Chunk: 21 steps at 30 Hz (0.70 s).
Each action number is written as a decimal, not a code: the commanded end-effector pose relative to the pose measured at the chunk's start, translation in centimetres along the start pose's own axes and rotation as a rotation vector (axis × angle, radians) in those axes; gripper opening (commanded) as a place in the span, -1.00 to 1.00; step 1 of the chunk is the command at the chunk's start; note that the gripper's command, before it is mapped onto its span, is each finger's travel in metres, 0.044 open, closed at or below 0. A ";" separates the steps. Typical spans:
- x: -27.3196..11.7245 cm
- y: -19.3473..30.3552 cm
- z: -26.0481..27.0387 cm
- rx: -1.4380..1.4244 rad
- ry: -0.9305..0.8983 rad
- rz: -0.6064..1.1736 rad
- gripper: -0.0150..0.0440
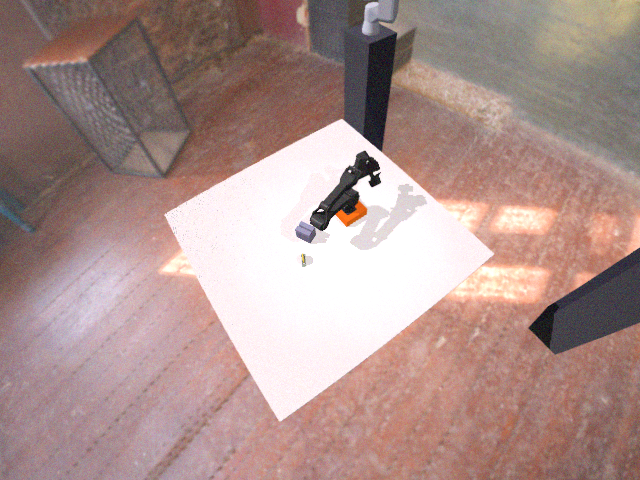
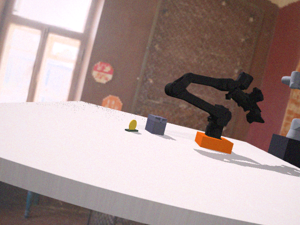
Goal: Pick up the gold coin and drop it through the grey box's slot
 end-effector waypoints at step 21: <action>-4.3 6.9 11.6 -0.958 -0.514 0.759 0.05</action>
Point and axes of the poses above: the point midway between the two fingers, 35 mm back from their tips, its own x axis out along the fingers, its own z axis across the jaws, y = z × x, the point moved 10 cm from there along -x, back along the fingers, and after that the axes turned 10 degrees about x, right-handed, at the moved point
